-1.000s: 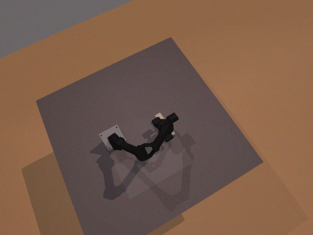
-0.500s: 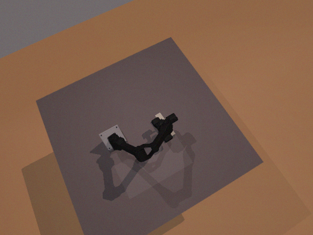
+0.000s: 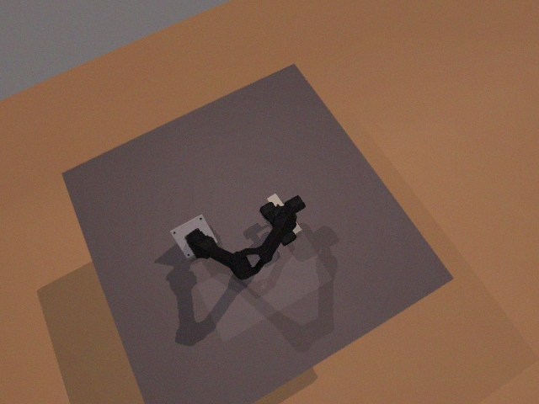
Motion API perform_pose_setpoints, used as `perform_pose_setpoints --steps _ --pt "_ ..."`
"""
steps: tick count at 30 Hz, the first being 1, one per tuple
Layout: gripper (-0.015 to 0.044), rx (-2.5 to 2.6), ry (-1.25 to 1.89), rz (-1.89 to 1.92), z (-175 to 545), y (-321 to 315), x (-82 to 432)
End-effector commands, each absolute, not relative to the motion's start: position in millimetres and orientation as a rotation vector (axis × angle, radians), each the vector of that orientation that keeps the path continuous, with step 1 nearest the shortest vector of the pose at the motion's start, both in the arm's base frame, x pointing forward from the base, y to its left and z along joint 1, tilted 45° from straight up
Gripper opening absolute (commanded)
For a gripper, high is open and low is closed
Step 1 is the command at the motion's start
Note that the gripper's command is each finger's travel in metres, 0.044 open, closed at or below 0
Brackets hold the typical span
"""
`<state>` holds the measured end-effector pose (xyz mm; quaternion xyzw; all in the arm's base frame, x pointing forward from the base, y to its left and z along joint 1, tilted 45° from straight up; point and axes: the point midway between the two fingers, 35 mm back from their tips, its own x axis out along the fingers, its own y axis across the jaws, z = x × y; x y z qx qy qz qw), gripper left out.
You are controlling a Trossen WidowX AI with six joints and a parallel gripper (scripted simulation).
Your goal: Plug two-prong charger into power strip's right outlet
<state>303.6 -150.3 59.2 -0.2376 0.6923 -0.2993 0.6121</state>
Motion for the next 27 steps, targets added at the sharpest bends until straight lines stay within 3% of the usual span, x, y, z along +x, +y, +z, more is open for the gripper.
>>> perform_pose_setpoints --steps 1,27 --pt "0.0440 -0.551 1.596 -0.688 60 -150 300" --pt "0.0440 -0.551 1.598 -0.687 61 -148 271"
